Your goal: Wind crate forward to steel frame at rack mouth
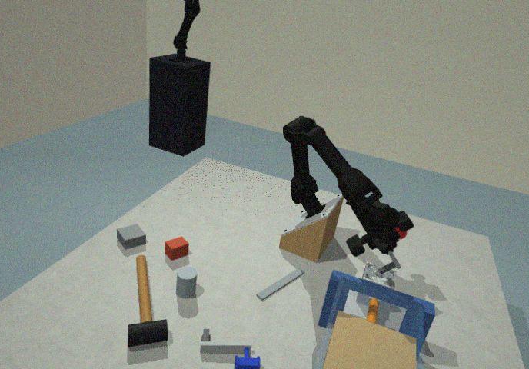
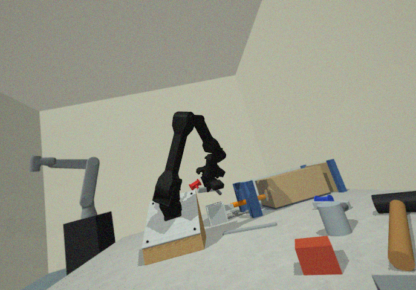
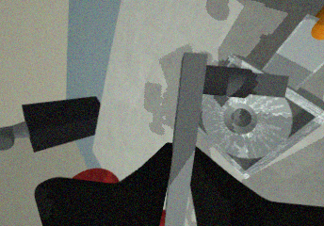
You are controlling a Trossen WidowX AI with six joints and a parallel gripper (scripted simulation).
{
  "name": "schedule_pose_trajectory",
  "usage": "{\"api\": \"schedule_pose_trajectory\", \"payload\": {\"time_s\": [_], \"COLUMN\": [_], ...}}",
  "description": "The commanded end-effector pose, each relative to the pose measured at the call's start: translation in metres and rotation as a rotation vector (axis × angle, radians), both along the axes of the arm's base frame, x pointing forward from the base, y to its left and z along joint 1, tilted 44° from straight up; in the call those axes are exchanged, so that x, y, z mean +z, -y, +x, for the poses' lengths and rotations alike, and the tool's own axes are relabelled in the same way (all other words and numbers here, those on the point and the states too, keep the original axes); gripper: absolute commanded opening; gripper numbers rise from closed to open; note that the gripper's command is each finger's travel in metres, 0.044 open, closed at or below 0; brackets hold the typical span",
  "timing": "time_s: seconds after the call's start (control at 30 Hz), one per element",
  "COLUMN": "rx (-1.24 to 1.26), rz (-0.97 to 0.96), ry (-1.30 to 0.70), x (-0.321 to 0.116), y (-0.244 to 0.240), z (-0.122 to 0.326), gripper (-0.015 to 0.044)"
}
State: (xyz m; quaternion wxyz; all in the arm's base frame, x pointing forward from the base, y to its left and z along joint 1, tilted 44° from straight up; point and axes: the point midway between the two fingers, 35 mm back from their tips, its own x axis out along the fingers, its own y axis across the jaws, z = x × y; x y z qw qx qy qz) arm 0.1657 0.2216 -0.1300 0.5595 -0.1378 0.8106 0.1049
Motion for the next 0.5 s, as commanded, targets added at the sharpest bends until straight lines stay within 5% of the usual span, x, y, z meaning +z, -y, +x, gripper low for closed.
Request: {"api": "schedule_pose_trajectory", "payload": {"time_s": [0.0, 0.47], "rx": [-0.018, -0.098], "rz": [0.076, 0.286], "ry": [-0.017, -0.091], "x": [0.0025, 0.0021], "y": [-0.0032, -0.0024], "z": [0.0011, 0.0013], "gripper": [0.0000, 0.0000]}}
